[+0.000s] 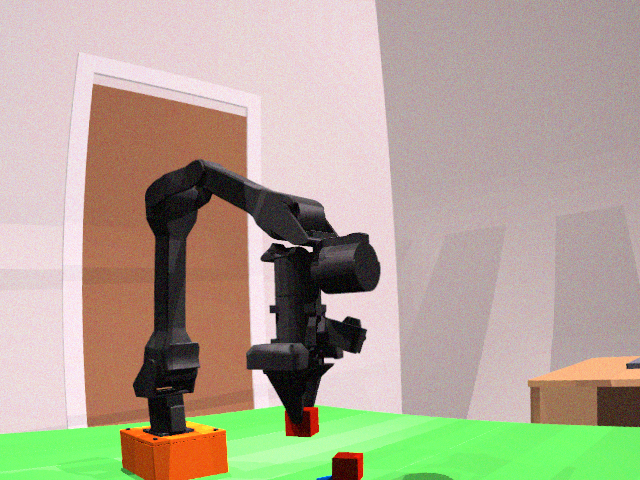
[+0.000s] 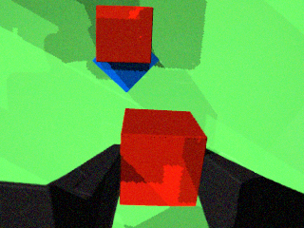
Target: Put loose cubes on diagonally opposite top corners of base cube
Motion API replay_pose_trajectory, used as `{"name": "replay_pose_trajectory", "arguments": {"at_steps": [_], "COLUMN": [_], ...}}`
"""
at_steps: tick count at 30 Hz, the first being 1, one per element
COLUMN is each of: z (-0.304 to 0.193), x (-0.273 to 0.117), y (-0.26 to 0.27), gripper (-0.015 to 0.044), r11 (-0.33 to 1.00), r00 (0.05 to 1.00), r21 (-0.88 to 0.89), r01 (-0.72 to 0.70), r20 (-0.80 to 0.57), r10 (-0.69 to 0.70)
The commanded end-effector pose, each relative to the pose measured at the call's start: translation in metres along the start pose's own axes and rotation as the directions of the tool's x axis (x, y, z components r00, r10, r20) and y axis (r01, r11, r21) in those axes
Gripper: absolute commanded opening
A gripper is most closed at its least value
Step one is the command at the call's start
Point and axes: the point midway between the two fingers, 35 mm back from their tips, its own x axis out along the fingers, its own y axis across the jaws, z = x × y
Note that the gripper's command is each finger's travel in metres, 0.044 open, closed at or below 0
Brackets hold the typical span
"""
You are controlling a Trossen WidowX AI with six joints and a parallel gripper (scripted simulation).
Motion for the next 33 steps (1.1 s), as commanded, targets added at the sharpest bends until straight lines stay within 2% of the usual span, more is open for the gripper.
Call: {"name": "replay_pose_trajectory", "arguments": {"at_steps": [1,33], "z": [0.008,0.011], "x": [0.0,0.044], "y": [0.011,0.019], "gripper": [0.0105,0.0105], "r11": [0.998,0.995], "r00": [1.0,1.0], "r21": [-0.063,-0.097], "r01": [-0.003,-0.004], "r20": [0.008,0.008], "r10": [0.003,0.005]}}
